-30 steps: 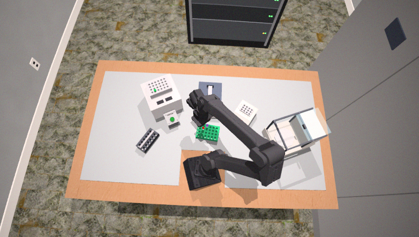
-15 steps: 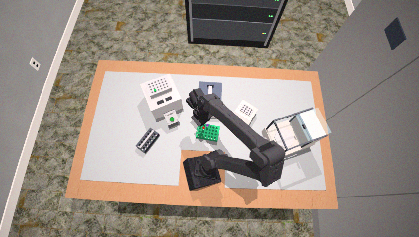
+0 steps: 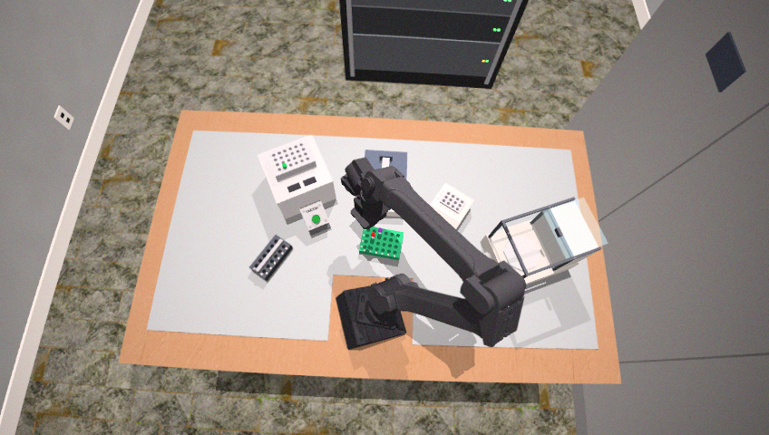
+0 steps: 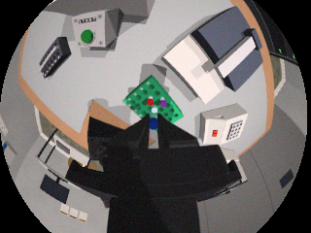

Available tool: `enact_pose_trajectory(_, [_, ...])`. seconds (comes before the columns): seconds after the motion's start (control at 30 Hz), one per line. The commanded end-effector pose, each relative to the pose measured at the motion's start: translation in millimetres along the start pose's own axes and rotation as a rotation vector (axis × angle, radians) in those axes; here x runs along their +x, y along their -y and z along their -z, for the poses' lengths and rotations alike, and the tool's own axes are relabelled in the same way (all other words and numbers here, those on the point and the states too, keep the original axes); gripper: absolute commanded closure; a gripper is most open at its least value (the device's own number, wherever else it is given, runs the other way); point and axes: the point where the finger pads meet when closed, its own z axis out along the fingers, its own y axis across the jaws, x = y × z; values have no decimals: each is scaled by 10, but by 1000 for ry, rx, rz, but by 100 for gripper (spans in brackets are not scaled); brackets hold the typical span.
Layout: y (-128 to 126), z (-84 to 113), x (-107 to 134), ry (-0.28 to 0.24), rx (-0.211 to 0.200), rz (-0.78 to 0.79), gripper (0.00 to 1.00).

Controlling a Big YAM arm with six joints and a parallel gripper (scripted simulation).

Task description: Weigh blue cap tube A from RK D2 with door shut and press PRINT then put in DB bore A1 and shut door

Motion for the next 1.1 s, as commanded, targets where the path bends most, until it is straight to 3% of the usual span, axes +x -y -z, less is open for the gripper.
enact_pose_trajectory(0.0, [66, 230, -151, 45, 6, -24, 91])
enact_pose_trajectory(0.4, [63, 446, -142, 50, 6, -25, 91])
enact_pose_trajectory(0.5, [58, 451, -144, 45, 5, -23, 91])
enact_pose_trajectory(0.53, [10, 371, -84, 15, 0, -11, 91])
enact_pose_trajectory(0.67, [60, 549, -137, 50, 5, -25, 91])
enact_pose_trajectory(1.07, [54, 716, -131, 49, 3, -25, 91])
